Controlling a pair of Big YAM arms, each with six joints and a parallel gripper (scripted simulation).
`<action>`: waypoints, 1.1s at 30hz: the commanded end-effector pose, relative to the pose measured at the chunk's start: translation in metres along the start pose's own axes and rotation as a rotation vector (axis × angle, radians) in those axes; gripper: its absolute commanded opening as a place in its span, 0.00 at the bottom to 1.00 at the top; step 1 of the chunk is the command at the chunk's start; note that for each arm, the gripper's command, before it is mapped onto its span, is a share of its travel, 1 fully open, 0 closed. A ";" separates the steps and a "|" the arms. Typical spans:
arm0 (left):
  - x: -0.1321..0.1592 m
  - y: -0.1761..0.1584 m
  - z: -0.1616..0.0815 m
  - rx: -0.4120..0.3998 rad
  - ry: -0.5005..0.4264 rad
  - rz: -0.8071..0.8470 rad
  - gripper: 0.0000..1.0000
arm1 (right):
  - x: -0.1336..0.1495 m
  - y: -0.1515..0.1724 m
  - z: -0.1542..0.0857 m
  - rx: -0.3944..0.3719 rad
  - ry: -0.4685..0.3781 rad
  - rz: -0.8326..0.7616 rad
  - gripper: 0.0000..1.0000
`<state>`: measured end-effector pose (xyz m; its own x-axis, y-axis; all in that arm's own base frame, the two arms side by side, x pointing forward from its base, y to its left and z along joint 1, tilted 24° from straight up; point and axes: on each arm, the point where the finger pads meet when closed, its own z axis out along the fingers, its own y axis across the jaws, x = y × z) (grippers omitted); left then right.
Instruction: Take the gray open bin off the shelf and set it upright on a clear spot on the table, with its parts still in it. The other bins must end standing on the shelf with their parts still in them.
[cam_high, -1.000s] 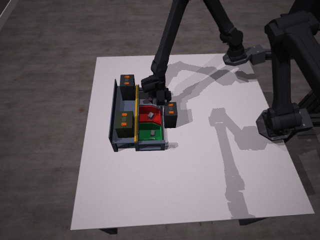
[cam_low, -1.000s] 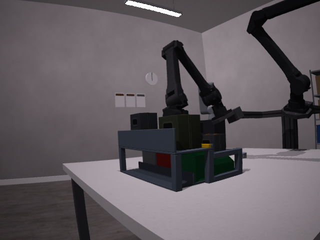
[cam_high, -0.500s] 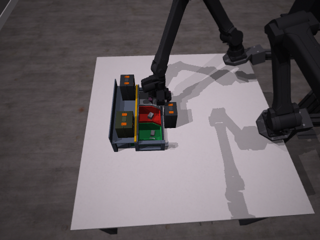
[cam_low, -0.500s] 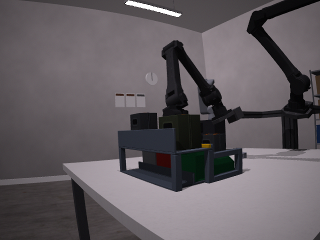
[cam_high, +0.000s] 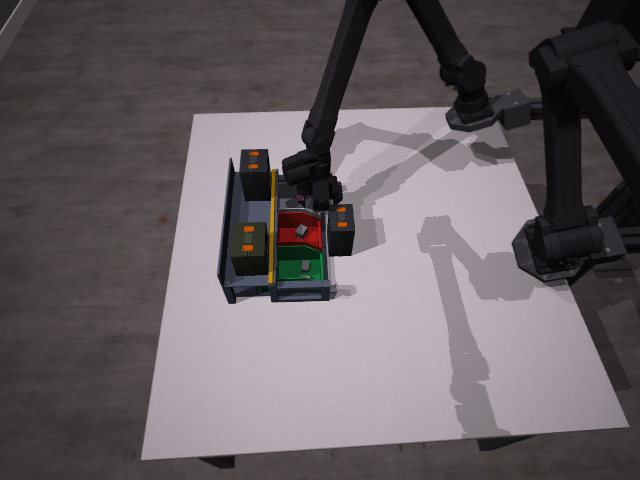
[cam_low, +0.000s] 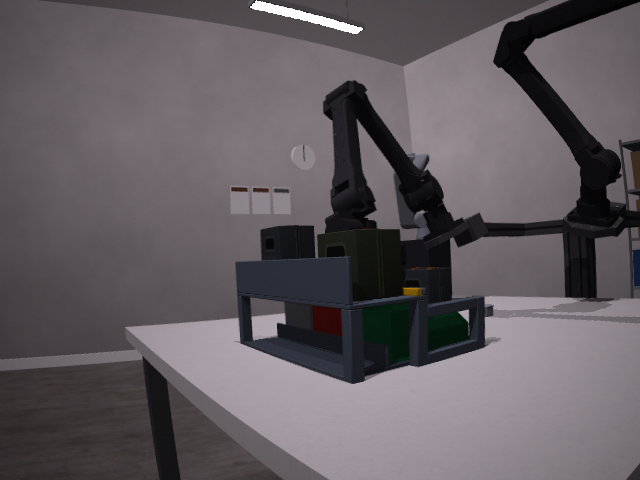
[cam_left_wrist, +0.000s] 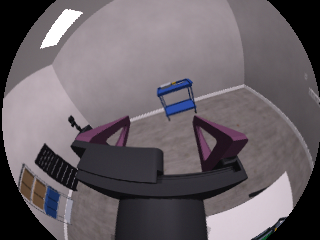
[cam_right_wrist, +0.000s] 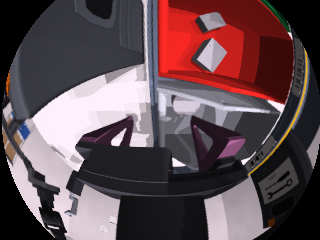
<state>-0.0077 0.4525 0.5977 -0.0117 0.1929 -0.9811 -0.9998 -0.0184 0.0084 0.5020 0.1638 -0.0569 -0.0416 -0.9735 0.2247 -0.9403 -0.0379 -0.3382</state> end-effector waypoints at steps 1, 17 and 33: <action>-0.014 0.006 -0.004 -0.014 -0.037 -0.006 1.00 | -0.001 -0.011 0.008 0.012 -0.004 0.010 0.90; -0.014 0.006 -0.004 -0.014 -0.037 -0.006 1.00 | -0.001 -0.008 0.008 0.006 -0.002 0.008 0.00; -0.014 0.006 -0.004 -0.014 -0.037 -0.006 1.00 | -0.001 -0.004 0.008 -0.001 0.002 0.007 0.00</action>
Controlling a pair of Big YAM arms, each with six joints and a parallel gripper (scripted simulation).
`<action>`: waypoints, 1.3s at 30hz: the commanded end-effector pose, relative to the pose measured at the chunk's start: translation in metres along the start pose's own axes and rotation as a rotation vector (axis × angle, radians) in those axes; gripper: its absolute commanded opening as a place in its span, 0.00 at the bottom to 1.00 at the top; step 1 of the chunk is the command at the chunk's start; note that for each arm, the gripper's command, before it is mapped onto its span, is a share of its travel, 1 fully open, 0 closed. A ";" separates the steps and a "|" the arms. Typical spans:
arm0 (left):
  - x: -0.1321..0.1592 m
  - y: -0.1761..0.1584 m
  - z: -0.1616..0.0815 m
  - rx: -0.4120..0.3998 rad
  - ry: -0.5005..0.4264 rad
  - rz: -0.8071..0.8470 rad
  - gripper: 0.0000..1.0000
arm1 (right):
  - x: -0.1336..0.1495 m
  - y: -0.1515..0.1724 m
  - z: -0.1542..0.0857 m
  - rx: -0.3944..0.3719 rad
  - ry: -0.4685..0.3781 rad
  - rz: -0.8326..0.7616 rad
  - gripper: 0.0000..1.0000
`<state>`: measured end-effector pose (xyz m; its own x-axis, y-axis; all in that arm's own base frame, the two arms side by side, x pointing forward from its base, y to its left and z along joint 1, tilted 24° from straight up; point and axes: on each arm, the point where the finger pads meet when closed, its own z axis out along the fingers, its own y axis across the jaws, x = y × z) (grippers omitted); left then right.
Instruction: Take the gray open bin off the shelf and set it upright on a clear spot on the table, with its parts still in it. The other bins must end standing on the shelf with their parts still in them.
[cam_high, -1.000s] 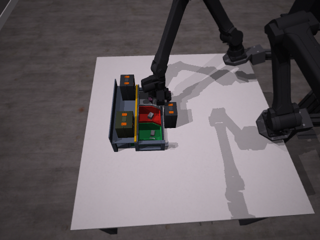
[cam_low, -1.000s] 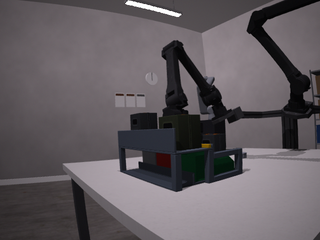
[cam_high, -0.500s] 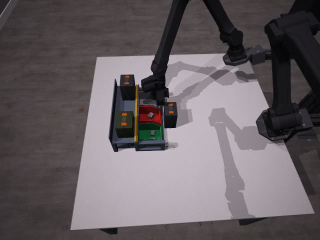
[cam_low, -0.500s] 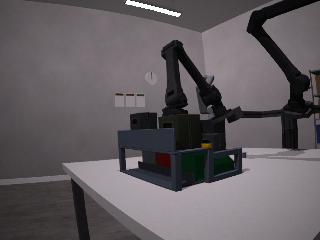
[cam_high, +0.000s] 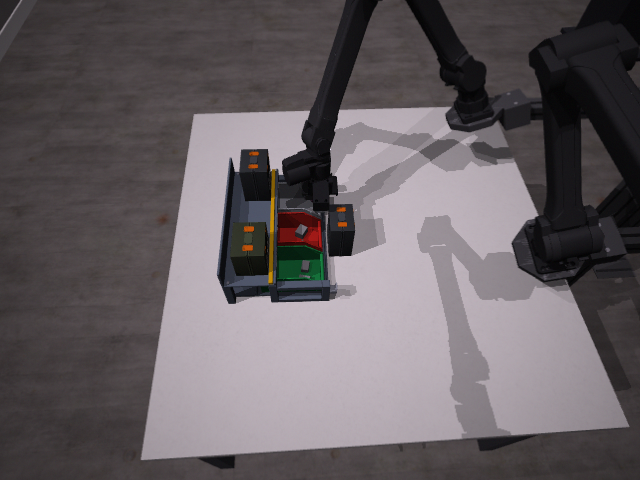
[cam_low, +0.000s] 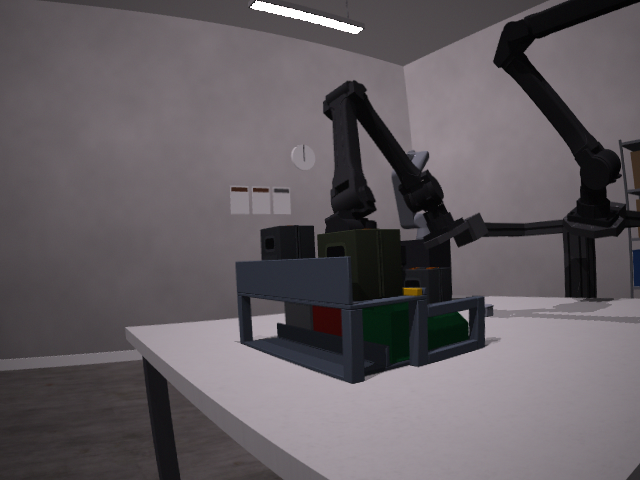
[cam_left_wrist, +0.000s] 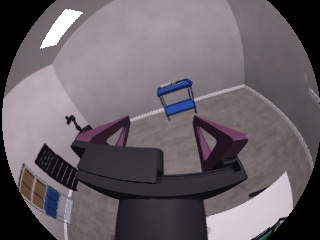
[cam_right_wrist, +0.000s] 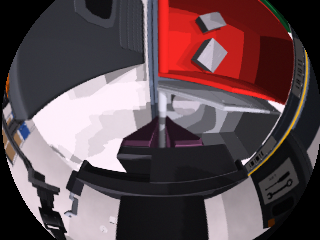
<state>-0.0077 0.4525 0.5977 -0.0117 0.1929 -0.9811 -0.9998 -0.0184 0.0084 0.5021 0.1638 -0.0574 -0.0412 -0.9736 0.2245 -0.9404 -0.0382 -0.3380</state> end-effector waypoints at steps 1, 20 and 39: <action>-0.014 0.006 -0.004 -0.014 -0.037 -0.006 1.00 | -0.001 -0.004 0.007 -0.001 0.002 0.007 0.00; -0.014 0.006 -0.004 -0.014 -0.037 -0.006 1.00 | 0.000 0.000 0.007 -0.010 0.006 0.005 0.00; -0.014 0.006 -0.004 -0.014 -0.037 -0.006 1.00 | 0.000 0.004 0.006 -0.017 0.010 0.002 0.00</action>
<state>-0.0077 0.4525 0.5977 -0.0117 0.1929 -0.9811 -0.9998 -0.0184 0.0084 0.5021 0.1638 -0.0574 -0.0412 -0.9736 0.2245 -0.9403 -0.0382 -0.3381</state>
